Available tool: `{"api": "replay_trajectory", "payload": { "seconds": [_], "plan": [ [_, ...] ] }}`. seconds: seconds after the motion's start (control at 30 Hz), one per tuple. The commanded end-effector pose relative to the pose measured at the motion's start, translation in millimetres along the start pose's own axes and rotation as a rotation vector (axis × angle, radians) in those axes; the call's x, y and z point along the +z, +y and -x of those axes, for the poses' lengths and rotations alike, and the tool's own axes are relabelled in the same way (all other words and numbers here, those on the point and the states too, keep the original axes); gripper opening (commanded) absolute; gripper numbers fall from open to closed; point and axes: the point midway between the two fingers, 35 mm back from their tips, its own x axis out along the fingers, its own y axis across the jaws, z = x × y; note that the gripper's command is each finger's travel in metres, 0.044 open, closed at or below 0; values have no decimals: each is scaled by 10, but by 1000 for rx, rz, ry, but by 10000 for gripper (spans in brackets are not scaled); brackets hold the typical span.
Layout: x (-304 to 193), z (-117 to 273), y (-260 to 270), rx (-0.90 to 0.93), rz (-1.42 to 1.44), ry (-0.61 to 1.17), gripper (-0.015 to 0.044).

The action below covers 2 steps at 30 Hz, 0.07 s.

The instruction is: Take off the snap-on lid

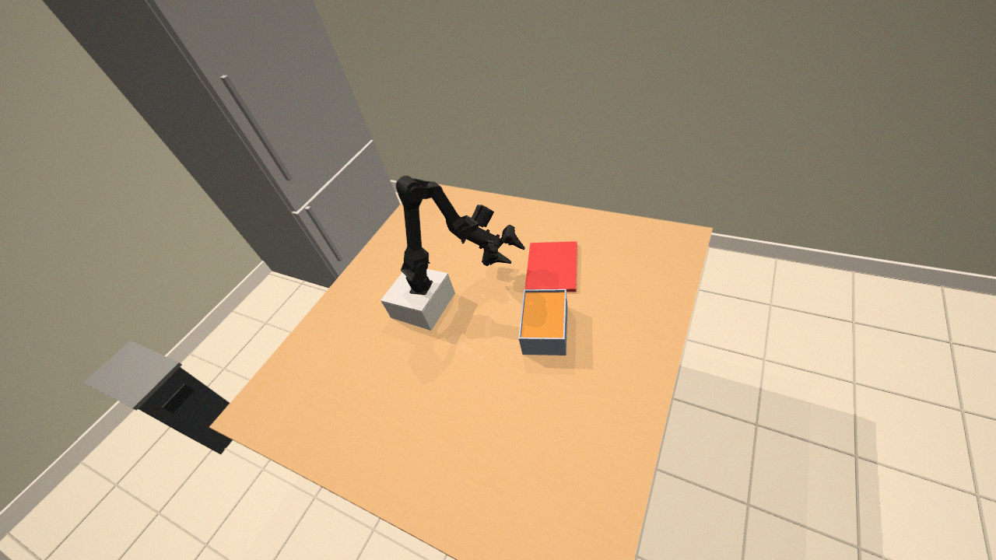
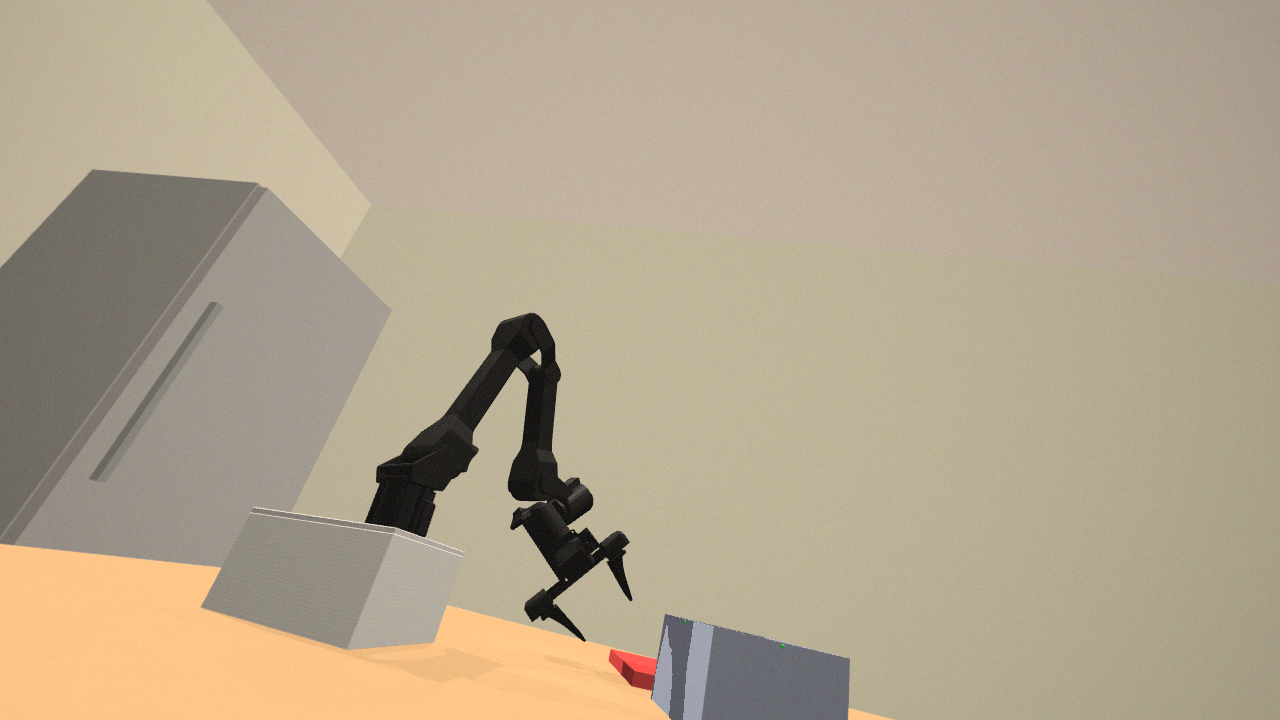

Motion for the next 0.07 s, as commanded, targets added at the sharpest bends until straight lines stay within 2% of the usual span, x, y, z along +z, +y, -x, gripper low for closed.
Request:
{"api": "replay_trajectory", "payload": {
  "seconds": [0.0, 0.03],
  "plan": [
    [22, 78, -73, -1, -1, -6, 440],
    [22, 93, -86, -2, -1, -6, 440]
  ]
}}
